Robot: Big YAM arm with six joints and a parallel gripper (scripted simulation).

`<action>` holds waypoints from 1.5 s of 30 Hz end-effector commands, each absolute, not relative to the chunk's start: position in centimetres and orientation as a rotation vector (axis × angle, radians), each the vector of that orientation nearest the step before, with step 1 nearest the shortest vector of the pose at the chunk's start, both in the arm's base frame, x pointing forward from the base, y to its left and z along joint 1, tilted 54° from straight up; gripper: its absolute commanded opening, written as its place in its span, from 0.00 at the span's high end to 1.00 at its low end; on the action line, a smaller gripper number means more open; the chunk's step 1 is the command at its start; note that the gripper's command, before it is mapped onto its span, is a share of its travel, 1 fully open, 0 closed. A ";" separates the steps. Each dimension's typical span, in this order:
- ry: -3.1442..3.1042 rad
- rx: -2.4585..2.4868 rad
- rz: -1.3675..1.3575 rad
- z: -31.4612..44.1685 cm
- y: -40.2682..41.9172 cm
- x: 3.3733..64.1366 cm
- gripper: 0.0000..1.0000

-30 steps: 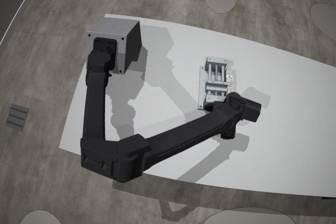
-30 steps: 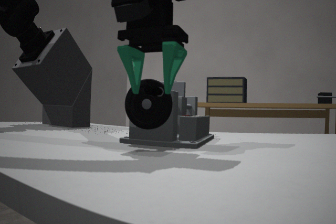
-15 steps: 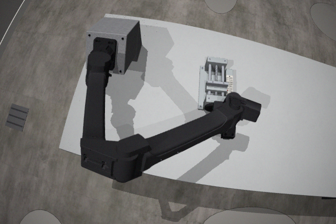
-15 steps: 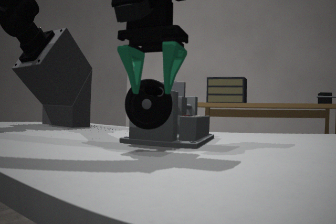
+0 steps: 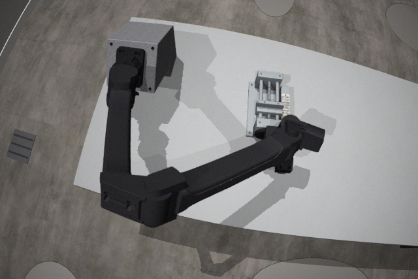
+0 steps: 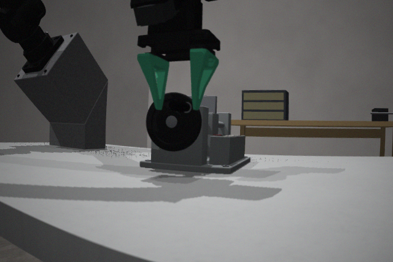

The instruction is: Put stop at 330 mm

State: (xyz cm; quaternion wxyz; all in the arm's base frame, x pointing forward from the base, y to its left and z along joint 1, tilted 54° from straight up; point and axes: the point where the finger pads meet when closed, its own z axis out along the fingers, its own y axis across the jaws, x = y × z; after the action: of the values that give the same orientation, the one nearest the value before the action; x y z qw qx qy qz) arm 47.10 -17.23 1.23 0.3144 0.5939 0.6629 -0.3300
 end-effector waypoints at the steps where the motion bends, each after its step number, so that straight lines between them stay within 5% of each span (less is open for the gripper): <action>1: 1.772 1.544 -0.878 0.4 -16.7 47.0 0.47; 7: 1.772 1.544 -0.878 0.4 -16.7 47.0 0.47; 8: 1.772 1.544 -0.878 0.4 -16.7 47.0 0.94; 45: 1.763 1.541 -0.849 1.8 -15.5 47.1 0.94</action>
State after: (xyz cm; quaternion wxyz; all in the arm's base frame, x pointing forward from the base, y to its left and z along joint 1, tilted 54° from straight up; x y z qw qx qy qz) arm 47.00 -17.26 1.21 0.3145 0.5930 0.6630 -0.3315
